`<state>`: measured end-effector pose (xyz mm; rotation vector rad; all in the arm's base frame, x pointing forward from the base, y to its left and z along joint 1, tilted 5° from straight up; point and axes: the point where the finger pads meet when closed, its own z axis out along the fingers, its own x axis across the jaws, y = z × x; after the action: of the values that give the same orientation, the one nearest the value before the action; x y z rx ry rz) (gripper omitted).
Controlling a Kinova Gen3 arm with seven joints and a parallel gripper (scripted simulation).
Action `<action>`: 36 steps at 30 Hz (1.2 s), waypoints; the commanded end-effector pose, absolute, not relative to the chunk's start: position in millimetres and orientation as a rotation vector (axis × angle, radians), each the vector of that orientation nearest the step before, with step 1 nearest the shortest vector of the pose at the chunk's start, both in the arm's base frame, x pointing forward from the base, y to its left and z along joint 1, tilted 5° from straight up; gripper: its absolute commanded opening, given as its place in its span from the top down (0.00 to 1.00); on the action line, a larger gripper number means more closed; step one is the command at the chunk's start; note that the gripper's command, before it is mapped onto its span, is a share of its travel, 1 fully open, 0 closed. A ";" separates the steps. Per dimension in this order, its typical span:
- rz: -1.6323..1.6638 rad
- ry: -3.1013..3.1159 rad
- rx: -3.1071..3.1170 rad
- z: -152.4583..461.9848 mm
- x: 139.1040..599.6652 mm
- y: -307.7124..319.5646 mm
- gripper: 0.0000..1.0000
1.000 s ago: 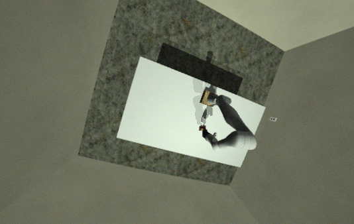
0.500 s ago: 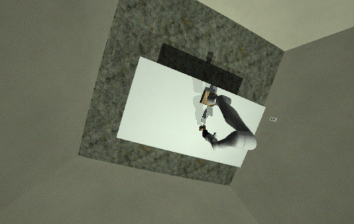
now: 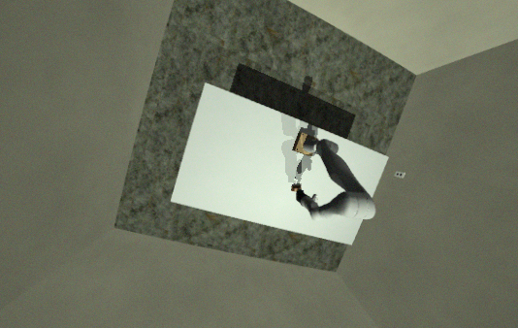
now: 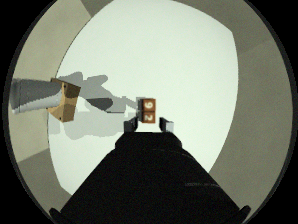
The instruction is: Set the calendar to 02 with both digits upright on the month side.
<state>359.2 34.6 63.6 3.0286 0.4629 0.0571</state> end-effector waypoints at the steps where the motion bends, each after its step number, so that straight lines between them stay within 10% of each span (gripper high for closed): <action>1: 0.059 0.463 3.028 64.1 359.6 34.7 0.10; 36: 0.059 0.463 3.029 51.9 360.1 34.2 0.10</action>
<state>361.4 33.6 55.0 3.0282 0.4598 0.0662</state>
